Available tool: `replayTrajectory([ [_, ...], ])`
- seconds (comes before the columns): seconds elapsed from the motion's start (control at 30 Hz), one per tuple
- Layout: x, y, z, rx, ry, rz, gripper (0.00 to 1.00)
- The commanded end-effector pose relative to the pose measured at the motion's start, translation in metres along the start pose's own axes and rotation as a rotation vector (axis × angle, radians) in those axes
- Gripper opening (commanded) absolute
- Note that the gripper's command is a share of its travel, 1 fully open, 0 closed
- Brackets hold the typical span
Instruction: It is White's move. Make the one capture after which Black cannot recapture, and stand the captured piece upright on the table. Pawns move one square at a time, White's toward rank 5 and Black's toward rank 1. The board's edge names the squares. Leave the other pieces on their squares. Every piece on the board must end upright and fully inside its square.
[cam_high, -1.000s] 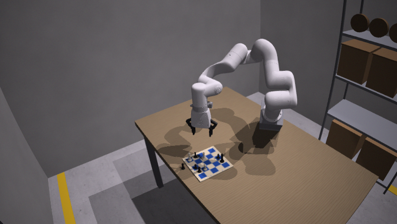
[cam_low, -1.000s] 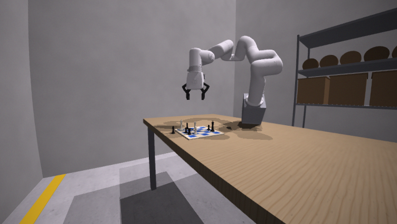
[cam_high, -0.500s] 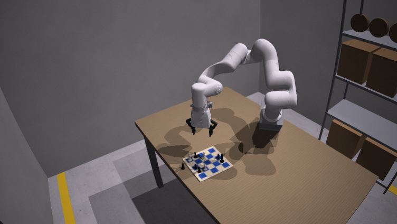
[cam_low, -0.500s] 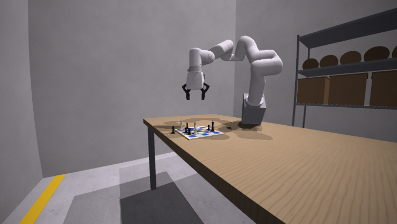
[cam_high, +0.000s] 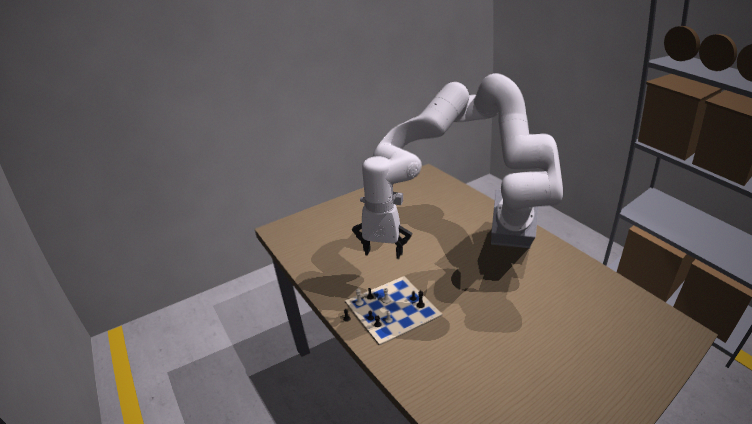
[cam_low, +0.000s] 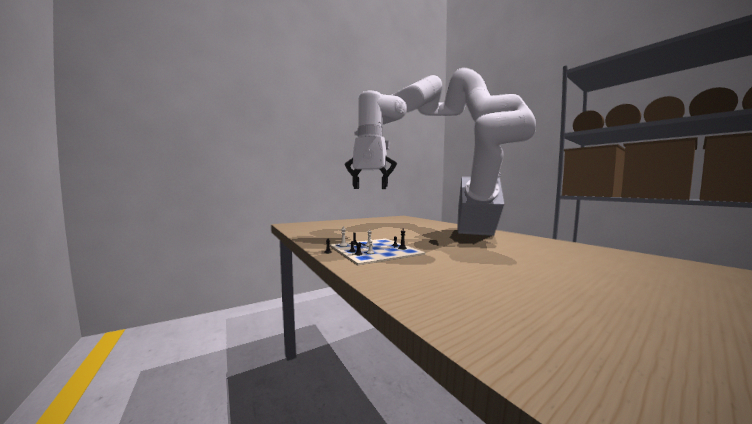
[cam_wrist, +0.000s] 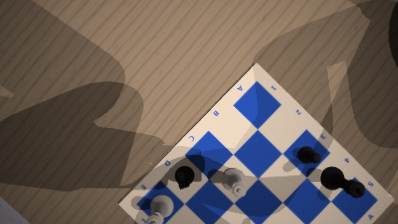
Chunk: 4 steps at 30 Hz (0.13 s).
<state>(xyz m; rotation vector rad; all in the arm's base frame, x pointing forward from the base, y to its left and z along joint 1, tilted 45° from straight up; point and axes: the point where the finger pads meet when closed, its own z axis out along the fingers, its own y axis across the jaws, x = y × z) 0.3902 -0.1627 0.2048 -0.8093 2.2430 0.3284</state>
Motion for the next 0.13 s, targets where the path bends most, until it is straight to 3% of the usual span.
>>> replayTrajectory([
  [0.0, -0.0003, -0.0012, -0.0013, 0.004, -0.001, 0.0, 1.0],
  [0.1, -0.0003, -0.0012, -0.0013, 0.004, -0.001, 0.0, 1.0],
])
